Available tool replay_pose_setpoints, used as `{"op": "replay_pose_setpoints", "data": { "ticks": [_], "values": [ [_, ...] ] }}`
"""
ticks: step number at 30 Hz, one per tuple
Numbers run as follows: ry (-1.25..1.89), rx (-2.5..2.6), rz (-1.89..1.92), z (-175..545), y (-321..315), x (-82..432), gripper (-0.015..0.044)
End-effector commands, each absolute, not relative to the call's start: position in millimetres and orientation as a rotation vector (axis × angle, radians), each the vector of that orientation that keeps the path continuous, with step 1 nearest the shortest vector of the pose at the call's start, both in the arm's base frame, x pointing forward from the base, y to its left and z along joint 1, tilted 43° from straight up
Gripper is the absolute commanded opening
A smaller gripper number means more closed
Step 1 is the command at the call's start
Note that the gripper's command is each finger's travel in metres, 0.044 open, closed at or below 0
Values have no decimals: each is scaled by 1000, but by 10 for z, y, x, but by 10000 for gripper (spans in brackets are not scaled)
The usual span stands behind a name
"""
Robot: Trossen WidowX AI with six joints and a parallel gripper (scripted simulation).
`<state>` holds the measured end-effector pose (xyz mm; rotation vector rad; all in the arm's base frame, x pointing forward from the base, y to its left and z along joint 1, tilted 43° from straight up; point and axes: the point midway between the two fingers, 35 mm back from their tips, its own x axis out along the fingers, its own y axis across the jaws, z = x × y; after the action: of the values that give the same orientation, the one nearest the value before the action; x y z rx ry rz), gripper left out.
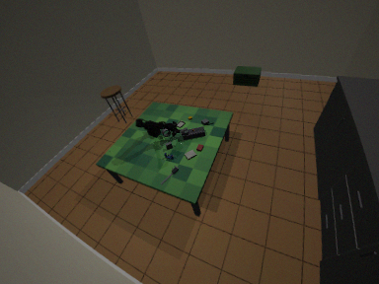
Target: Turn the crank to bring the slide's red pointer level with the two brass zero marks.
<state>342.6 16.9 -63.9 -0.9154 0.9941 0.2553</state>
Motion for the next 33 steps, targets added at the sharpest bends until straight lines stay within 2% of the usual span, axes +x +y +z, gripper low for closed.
{"op": "replay_pose_setpoints", "data": {
  "ticks": [1,33],
  "values": [
    [982,-916,258,-552,209,3446,0],
    [981,-916,257,-389,189,3536,0]
  ]
}}
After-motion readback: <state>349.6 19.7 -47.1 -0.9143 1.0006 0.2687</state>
